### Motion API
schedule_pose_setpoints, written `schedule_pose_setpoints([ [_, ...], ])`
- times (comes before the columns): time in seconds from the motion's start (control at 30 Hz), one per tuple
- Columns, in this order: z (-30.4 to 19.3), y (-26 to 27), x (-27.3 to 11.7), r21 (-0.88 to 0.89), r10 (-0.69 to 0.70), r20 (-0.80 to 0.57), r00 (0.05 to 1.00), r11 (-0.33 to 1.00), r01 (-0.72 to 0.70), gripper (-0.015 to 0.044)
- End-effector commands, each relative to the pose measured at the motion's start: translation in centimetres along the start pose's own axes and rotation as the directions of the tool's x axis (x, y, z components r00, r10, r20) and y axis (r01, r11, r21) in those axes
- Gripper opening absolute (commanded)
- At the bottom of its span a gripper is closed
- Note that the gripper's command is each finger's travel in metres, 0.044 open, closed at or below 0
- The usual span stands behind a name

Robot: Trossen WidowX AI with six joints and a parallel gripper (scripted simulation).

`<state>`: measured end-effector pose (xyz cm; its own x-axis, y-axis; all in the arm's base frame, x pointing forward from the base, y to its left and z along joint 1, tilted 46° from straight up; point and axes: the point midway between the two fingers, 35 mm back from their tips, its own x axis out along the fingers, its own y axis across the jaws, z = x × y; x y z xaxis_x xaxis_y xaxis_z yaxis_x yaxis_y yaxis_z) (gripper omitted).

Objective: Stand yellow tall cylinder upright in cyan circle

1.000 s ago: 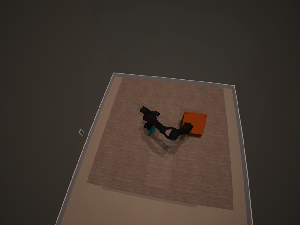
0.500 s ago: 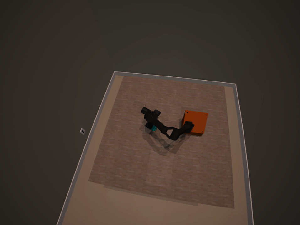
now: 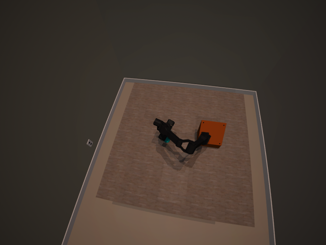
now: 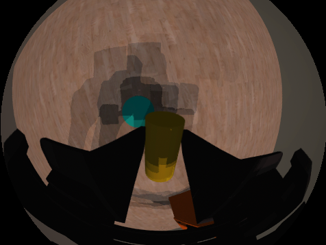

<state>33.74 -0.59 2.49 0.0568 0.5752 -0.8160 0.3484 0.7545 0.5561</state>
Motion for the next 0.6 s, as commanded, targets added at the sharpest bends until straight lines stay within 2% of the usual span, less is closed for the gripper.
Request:
schedule_pose_setpoints([
  [0.0, 0.0, -0.2, 0.2, 0.000, -0.024, 0.021, 0.999, 1.000, 0.024, 0.0105],
  [0.57, 0.3, -0.8, 1.5, -0.009, -0.096, 0.096, 0.991, 0.995, 0.097, 0.0105],
])
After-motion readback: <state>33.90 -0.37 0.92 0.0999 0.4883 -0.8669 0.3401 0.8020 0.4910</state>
